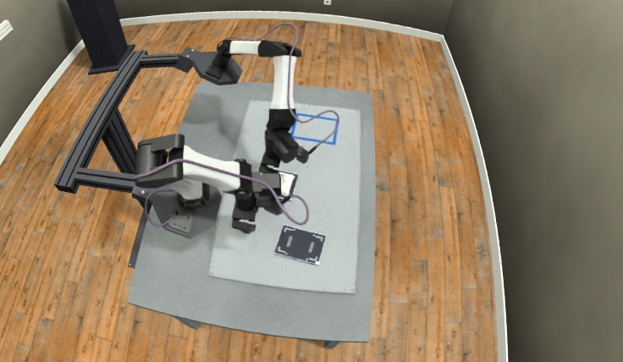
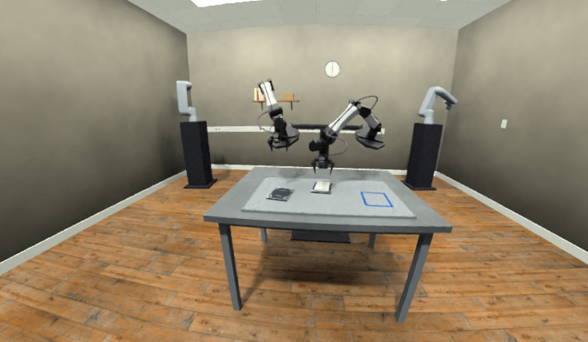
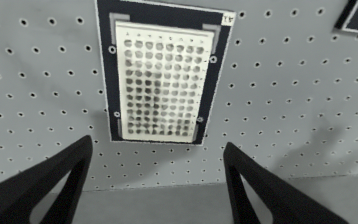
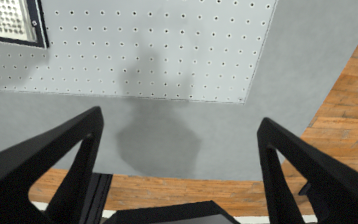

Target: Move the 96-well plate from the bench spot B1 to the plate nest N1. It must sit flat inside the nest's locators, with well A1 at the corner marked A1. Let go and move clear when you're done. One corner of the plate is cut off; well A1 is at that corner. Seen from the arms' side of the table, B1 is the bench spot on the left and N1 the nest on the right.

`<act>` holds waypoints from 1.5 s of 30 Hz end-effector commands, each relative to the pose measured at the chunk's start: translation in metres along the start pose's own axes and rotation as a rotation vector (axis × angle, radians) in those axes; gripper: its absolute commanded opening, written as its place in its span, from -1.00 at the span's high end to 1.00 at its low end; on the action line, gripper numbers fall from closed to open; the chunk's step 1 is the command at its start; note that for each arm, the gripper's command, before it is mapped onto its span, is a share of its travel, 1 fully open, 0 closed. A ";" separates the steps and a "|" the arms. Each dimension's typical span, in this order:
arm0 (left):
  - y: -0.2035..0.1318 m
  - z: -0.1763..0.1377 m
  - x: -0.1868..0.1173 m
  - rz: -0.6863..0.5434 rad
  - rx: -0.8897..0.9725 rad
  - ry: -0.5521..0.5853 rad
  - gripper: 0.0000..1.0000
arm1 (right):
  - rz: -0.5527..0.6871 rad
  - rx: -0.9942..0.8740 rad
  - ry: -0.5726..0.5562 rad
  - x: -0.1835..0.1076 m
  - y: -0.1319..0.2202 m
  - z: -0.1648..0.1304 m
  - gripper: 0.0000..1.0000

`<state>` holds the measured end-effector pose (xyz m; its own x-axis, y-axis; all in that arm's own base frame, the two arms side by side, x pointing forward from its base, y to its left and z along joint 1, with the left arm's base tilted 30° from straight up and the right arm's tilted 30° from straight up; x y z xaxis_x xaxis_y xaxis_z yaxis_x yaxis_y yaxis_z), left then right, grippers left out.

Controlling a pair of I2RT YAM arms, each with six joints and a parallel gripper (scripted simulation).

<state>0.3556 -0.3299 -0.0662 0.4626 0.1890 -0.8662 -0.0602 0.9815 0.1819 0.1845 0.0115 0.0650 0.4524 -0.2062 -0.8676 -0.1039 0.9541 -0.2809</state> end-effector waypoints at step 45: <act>0.096 -0.002 -0.047 -0.014 -0.159 -0.006 -1.00 | 0.007 -0.004 -0.008 0.000 0.000 0.002 -1.00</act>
<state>0.3196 -0.2521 -0.0259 0.4415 0.2145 -0.8712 -0.1885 0.9715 0.1437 0.1845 0.0115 0.0650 0.4524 -0.2062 -0.8676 -0.1039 0.9541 -0.2809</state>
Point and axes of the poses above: on each arm, the point where the finger pads meet when closed, its own x axis out along the fingers, its own y axis across the jaws, z = x × y, the point moved 4 cm from there along -x, back along the fingers, and after that the axes turned 8 degrees about -x, right-handed, at the moved point
